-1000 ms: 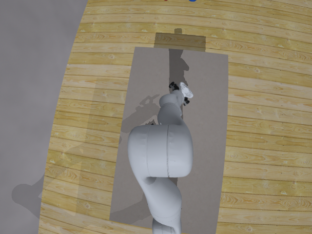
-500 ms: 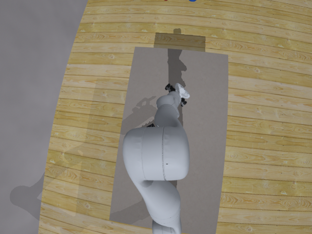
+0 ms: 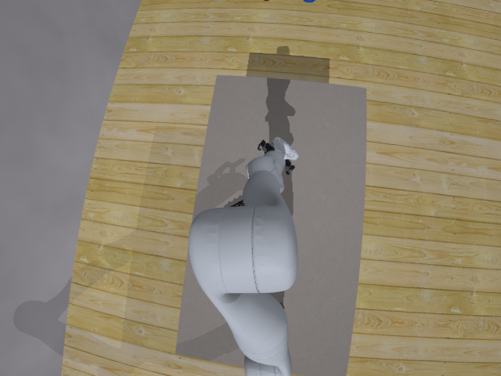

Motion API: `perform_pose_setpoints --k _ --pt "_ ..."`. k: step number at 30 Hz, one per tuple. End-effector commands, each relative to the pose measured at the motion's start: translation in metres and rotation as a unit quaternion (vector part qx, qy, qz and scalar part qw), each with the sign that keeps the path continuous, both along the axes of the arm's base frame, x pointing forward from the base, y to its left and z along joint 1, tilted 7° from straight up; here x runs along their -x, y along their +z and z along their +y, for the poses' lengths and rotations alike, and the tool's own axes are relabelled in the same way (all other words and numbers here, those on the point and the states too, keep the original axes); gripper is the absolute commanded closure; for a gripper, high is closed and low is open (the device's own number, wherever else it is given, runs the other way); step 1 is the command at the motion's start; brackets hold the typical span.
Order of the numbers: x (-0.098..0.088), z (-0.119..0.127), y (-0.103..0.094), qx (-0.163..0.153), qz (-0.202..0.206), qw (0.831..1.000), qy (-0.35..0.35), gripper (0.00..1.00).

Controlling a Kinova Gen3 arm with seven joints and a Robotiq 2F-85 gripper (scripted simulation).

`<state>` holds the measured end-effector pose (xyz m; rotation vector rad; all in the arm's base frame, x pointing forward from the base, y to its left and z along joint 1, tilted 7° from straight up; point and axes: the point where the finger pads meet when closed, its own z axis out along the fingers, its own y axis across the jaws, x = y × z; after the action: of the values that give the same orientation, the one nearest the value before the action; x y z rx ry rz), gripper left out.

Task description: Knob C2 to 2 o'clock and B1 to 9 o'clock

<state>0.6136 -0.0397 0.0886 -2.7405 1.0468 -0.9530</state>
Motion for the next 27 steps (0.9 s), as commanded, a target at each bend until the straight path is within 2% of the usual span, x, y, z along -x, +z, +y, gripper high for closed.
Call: perform_pose_setpoints --k 1,4,6,13,15,23,24,27 --pt "0.0 0.003 0.002 0.0 -0.001 1.0 0.002 0.0" --pt "0.0 0.003 0.002 0.0 -0.001 1.0 0.002 0.0" --pt "0.008 0.015 -0.003 0.006 0.011 0.999 0.029 0.0" --pt "0.008 0.015 -0.003 0.006 0.011 0.999 0.029 0.0" --pt "0.017 0.027 -0.007 0.011 0.024 0.998 0.056 0.0" --pt "0.017 0.027 -0.007 0.011 0.024 0.998 0.056 0.0" --pt "0.024 0.036 -0.01 0.016 0.033 0.996 0.076 0.0" --pt "0.026 0.038 -0.011 0.017 0.036 0.996 0.082 0.0"
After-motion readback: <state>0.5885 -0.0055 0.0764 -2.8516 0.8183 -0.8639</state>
